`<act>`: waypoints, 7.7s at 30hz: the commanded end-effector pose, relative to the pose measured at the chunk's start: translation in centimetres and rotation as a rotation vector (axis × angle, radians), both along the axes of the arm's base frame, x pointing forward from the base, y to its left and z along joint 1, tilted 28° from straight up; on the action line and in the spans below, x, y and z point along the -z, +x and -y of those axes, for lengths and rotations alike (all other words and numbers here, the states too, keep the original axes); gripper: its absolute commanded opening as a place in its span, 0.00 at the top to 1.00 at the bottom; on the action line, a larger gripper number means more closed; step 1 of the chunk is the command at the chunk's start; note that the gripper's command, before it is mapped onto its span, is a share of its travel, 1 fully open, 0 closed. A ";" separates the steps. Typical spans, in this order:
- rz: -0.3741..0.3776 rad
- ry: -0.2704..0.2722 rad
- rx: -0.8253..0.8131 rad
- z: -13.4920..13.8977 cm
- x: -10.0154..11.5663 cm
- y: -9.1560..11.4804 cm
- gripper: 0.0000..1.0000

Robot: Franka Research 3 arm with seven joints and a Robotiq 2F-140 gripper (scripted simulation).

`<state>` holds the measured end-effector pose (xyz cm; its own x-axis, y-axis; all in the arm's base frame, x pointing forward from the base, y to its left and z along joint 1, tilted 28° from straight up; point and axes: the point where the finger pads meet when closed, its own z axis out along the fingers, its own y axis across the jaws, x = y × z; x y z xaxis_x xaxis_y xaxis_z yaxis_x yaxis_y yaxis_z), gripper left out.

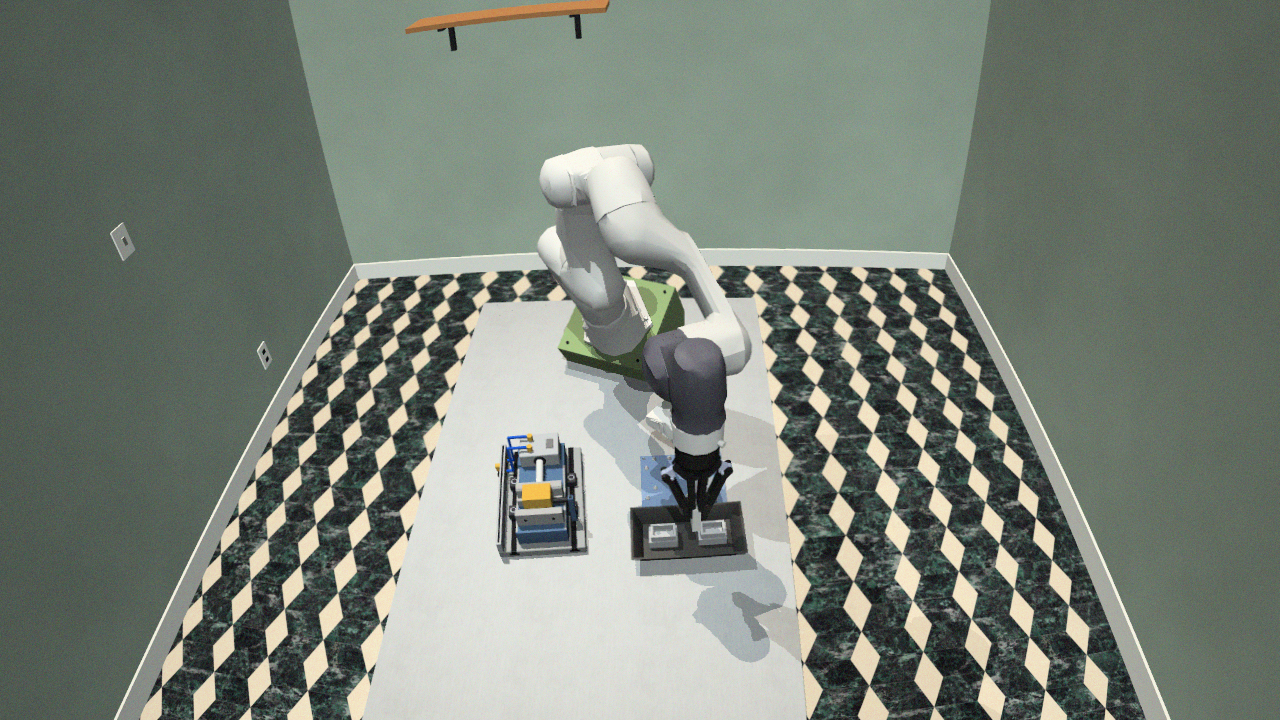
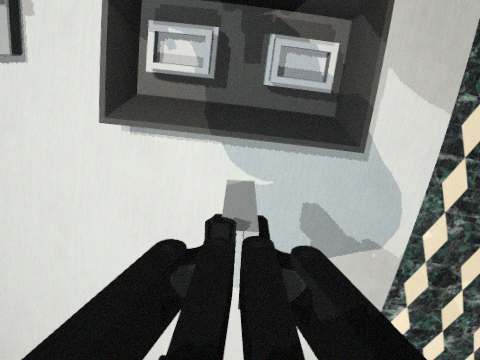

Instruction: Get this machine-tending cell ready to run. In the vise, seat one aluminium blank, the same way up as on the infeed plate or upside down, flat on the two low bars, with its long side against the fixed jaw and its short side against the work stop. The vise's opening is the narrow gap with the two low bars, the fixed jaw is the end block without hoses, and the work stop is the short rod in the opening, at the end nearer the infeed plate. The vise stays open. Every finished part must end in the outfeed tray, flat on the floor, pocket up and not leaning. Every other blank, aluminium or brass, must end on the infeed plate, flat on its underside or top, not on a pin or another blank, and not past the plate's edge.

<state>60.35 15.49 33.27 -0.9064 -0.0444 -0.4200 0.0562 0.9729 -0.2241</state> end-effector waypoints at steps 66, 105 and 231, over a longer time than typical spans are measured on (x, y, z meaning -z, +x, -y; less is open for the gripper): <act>-0.016 -0.005 -0.002 30.0 -5.1 -10.2 1.00; 0.083 0.184 0.390 30.1 -4.5 -12.4 1.00; 0.346 0.642 1.382 31.5 0.5 -16.0 0.60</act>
